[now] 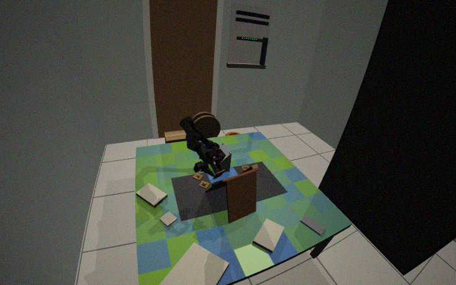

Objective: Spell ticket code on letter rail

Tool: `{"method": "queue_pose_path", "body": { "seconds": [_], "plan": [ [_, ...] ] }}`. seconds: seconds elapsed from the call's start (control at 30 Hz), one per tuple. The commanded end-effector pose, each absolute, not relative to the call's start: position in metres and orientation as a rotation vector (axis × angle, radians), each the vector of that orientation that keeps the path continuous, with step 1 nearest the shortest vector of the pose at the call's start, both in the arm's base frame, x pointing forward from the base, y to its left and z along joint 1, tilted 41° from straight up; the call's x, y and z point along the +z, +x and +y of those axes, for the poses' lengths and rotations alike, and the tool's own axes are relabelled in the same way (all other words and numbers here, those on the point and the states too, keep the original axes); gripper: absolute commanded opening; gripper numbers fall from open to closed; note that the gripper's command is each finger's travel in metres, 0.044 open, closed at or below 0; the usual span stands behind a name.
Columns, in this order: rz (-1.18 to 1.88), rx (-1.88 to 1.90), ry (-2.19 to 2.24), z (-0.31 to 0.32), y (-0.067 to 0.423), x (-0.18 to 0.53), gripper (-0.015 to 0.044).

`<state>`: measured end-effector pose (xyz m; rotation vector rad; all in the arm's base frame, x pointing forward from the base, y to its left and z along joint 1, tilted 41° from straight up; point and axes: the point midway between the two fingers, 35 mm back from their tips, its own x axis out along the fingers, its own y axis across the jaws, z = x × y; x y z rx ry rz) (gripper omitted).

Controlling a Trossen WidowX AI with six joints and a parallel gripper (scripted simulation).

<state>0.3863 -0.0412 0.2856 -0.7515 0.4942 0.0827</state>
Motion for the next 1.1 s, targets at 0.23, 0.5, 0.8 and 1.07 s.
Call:
{"method": "queue_pose_path", "body": {
  "seconds": [0.23, 0.5, 0.8, 1.07],
  "plan": [
    [0.556, -0.02, -0.737, -0.097, 0.349, 0.277, 0.0],
    [0.597, -0.099, -0.723, -0.131, 0.319, 0.272, 0.0],
    [0.643, -0.189, -0.705, -0.163, 0.283, 0.265, 0.0],
    [0.651, -0.204, -0.701, -0.172, 0.287, 0.259, 0.0]
  ]
}}
